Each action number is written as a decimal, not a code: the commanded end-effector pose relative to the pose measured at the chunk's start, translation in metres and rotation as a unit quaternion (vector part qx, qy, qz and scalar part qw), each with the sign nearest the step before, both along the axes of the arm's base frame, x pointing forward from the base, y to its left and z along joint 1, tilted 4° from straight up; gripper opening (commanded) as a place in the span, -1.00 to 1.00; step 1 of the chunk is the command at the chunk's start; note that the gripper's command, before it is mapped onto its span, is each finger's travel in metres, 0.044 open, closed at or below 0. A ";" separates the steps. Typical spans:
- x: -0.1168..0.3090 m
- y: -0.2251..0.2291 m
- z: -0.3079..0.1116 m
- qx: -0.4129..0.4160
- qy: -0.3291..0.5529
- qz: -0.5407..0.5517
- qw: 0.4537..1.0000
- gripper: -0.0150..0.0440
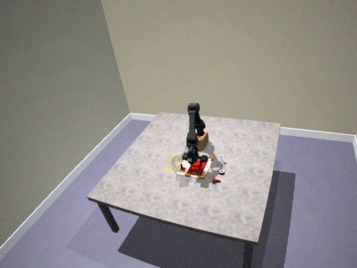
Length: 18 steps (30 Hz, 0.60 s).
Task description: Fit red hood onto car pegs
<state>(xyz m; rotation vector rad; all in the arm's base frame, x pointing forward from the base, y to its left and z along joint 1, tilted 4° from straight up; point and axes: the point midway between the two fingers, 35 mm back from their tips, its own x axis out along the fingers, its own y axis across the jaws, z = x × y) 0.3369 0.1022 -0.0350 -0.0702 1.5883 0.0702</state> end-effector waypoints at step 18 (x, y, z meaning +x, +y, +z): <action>0.000 0.000 -0.005 0.000 0.000 0.000 1.000 -0.49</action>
